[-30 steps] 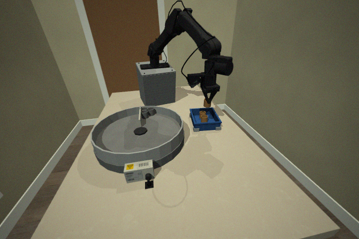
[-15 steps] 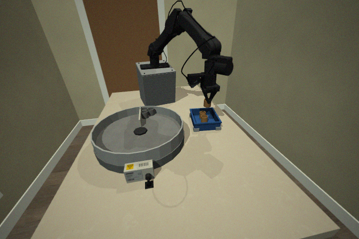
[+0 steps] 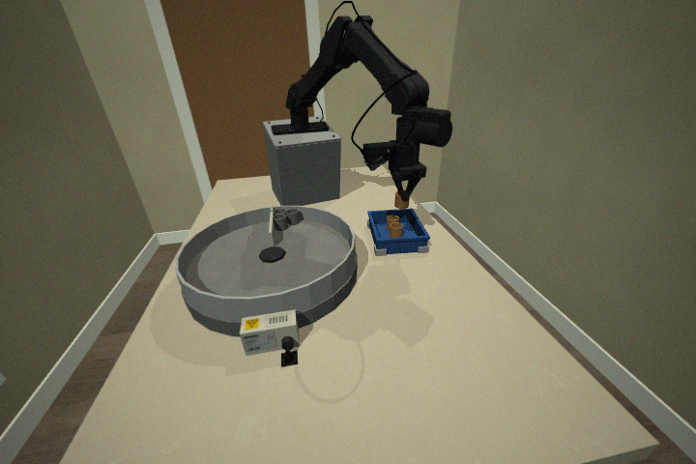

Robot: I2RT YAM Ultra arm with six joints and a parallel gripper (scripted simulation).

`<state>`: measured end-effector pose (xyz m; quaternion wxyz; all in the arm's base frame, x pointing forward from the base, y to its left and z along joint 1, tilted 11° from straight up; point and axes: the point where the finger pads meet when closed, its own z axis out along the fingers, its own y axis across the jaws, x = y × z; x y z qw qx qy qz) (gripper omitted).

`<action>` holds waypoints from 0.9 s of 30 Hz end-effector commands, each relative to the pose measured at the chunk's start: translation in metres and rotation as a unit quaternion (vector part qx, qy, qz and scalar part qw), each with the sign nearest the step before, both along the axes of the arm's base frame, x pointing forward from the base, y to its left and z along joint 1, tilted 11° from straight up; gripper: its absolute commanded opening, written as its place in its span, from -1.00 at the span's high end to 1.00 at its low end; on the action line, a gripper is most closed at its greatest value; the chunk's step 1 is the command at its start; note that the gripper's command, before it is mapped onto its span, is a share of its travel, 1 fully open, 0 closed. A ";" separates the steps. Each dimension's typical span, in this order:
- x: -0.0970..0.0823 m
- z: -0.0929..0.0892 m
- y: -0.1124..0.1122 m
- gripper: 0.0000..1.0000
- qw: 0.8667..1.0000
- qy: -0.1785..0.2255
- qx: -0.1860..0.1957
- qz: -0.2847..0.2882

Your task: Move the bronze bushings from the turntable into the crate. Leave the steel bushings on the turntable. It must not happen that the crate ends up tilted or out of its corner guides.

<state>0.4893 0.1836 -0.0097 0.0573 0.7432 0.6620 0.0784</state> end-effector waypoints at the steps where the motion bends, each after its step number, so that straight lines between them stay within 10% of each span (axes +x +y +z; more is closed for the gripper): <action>1: 0.009 0.019 -0.004 1.00 1.000 -0.016 -0.001 -0.003; 15: 0.024 -0.049 -0.002 1.00 1.000 -0.018 0.002 0.000; 27: 0.026 -0.046 -0.002 1.00 1.000 -0.020 0.004 -0.001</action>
